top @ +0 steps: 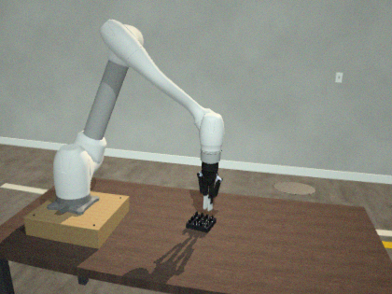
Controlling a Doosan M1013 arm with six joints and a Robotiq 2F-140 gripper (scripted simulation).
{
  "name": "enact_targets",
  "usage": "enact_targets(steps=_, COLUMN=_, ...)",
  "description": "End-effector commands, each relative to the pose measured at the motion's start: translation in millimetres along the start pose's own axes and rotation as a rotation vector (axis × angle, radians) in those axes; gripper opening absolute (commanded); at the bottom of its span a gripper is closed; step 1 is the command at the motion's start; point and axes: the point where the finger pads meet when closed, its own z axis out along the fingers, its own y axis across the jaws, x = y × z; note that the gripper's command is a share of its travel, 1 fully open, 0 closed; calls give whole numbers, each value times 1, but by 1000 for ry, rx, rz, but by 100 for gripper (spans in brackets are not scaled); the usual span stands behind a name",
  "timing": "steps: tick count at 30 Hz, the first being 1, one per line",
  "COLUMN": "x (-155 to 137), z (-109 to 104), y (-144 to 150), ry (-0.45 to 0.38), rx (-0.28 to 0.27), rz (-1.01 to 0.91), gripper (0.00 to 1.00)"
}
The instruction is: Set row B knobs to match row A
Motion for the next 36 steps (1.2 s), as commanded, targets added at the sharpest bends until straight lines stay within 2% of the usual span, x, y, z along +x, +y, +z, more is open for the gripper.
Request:
enact_targets(steps=1, x=0, z=0, y=0, ry=0, rx=0, rz=0, gripper=12)
enact_targets(steps=12, x=2, z=-1, y=-1, ry=0, rx=0, rz=29, gripper=12)
enact_targets(steps=15, x=11, z=-3, y=-4, ry=0, rx=0, rz=183, gripper=12)
enact_targets(steps=17, x=11, z=-3, y=-4, ry=0, rx=0, rz=183, gripper=12)
enact_targets(steps=19, x=19, z=-5, y=-6, ry=0, rx=0, rz=311, gripper=12)
enact_targets(steps=32, x=49, z=-13, y=-15, ry=0, rx=0, rz=794, gripper=12)
enact_targets(steps=34, x=49, z=-13, y=-15, ry=0, rx=0, rz=794, gripper=12)
enact_targets(steps=35, x=55, z=-15, y=-16, ry=0, rx=0, rz=899, gripper=12)
enact_targets(steps=36, x=57, z=-15, y=-17, ry=0, rx=0, rz=926, gripper=12)
